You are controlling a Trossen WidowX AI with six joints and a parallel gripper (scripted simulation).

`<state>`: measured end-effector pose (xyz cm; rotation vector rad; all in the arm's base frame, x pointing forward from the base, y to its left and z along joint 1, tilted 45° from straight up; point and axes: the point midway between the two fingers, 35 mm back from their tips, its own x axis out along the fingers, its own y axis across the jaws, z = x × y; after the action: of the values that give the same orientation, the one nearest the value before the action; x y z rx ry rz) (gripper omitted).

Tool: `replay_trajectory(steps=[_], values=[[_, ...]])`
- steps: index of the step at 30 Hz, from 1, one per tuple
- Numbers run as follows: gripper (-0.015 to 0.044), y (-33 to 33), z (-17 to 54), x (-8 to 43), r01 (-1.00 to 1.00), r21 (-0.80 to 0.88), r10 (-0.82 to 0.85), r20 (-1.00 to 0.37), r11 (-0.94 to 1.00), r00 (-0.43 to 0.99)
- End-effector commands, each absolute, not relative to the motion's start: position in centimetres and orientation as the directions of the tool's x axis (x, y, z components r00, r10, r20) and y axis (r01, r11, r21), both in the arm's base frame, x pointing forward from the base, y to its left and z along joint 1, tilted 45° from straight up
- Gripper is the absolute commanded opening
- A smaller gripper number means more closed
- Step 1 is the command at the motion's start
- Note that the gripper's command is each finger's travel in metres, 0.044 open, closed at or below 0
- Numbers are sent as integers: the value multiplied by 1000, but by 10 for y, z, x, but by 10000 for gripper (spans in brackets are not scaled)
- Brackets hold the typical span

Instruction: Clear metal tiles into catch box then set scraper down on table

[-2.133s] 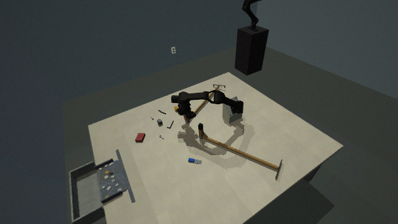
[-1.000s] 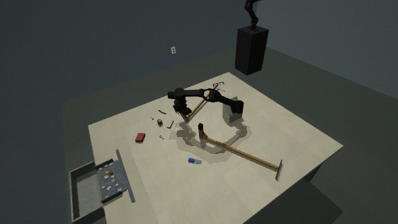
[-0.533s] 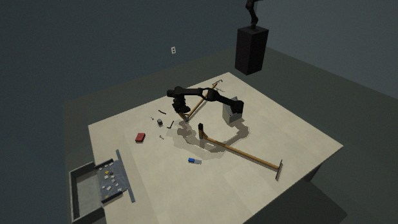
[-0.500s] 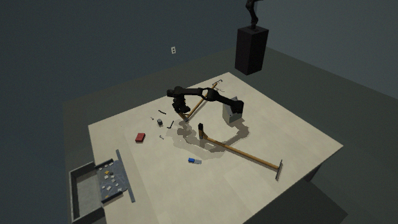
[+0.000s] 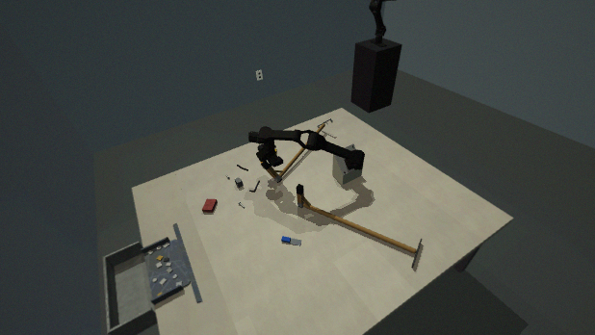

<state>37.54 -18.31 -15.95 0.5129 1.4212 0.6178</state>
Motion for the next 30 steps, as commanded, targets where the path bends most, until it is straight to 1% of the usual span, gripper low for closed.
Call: replay_trajectory(steps=[1, 14, 25, 30], values=[[0, -187, -166, 374, -92, 660, 665, -745, 745, 41], [0, -200, -182, 370, -96, 656, 661, -749, 749, 45], [0, -220, -155, 372, -120, 632, 642, -764, 765, 70], [0, -218, -149, 374, -140, 628, 640, -765, 766, 70]])
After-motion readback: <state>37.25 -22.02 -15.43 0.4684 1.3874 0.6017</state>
